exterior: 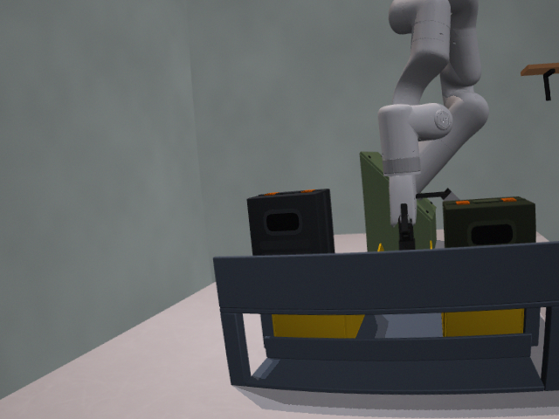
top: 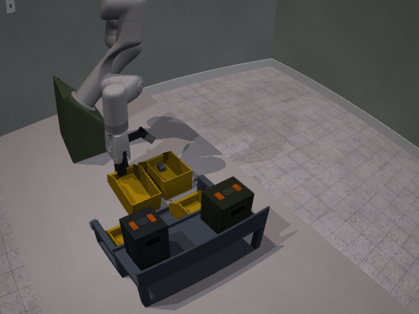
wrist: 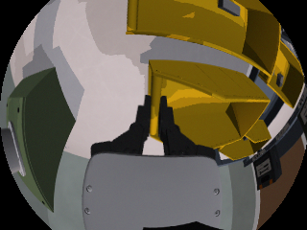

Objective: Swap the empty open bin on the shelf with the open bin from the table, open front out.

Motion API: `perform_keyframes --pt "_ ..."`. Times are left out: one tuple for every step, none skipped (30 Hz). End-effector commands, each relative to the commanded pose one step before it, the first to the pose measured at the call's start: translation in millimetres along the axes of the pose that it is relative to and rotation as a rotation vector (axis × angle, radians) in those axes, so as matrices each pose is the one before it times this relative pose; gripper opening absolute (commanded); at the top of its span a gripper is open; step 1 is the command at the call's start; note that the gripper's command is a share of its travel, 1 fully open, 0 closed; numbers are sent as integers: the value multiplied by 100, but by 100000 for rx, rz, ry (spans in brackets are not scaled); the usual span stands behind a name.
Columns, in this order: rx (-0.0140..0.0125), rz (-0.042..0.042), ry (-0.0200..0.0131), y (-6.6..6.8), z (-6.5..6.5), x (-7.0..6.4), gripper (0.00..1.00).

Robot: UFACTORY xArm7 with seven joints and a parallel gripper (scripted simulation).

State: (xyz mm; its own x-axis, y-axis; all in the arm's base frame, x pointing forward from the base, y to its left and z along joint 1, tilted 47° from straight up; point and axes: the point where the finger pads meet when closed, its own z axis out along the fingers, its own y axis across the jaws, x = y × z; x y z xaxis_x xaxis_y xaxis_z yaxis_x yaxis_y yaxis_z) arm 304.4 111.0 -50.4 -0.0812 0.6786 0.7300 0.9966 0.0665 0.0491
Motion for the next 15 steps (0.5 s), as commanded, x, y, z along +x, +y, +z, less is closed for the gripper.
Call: perform_keyframes --pt "-251 50 -190 98 -77 -90 0" --pt "0 0 0 0 6 0 0" --pt "0 0 0 0 11 0 0" --pt "0 0 0 0 18 0 0" --pt "-1 0 0 0 25 0 0" --pt "-1 0 0 0 33 0 0" --pt "-1 0 0 0 41 0 0" --pt "0 0 0 0 50 0 0" --pt "0 0 0 0 0 0 0" --pt "0 0 0 0 0 0 0" --pt "0 0 0 0 59 0 0" --pt "0 0 0 0 68 0 0" --pt "1 1 -1 -1 76 0 0" --pt "1 1 -1 -1 85 0 0" --pt "-2 -1 1 1 92 0 0"
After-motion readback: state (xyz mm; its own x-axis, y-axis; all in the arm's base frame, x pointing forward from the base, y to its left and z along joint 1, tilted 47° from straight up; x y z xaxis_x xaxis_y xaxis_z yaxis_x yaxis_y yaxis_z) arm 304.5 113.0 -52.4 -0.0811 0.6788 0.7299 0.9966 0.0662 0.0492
